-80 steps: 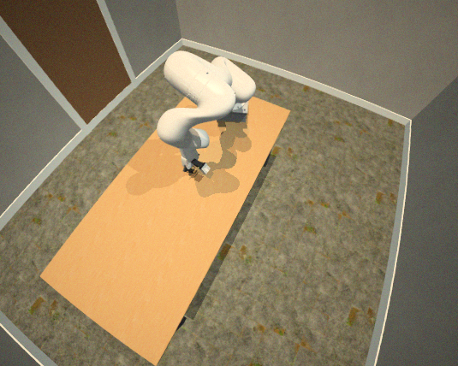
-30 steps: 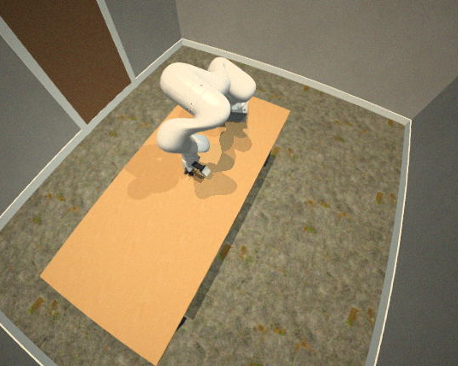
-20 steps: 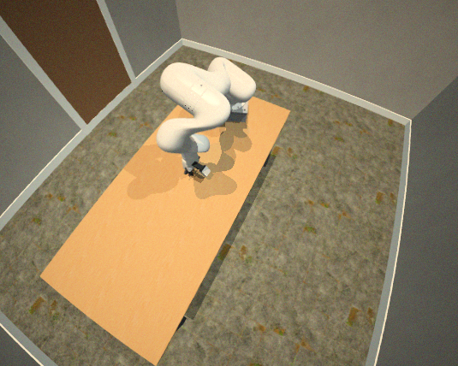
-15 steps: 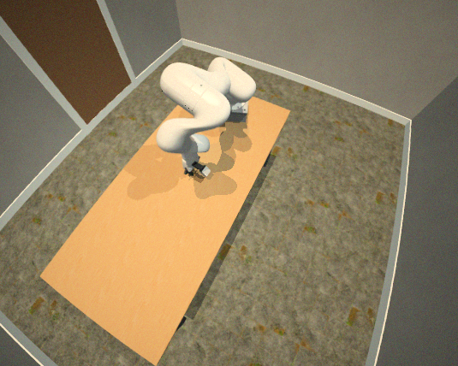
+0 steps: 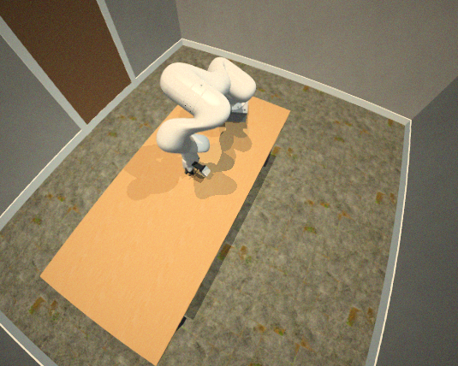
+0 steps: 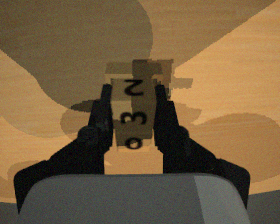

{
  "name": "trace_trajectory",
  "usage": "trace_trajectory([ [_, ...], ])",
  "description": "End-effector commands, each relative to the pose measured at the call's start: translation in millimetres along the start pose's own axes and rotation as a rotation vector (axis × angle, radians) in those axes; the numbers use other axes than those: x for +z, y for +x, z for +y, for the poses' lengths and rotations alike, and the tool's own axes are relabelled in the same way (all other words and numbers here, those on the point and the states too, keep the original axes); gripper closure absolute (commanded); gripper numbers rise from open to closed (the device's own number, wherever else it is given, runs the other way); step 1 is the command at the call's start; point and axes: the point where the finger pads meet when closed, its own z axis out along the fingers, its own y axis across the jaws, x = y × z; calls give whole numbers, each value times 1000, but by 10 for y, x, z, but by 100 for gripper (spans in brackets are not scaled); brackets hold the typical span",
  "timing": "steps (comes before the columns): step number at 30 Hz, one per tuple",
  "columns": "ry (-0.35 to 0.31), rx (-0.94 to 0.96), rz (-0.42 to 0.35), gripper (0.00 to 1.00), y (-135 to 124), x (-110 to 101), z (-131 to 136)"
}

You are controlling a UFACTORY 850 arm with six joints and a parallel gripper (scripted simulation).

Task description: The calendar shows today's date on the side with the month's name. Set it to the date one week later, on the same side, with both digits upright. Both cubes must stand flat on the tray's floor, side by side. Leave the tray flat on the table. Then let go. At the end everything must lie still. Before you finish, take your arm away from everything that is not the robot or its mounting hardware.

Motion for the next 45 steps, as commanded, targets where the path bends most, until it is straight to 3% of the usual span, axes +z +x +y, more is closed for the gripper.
trace_trajectory([
  [1,0,0,0,71,0,-2,2],
  [31,0,0,0,71,0,-22,2],
  [37,0,0,0,71,0,-341,2],
  [39,0,0,0,71,0,-341,2],
  [45,0,0,0,71,0,-791,2],
])
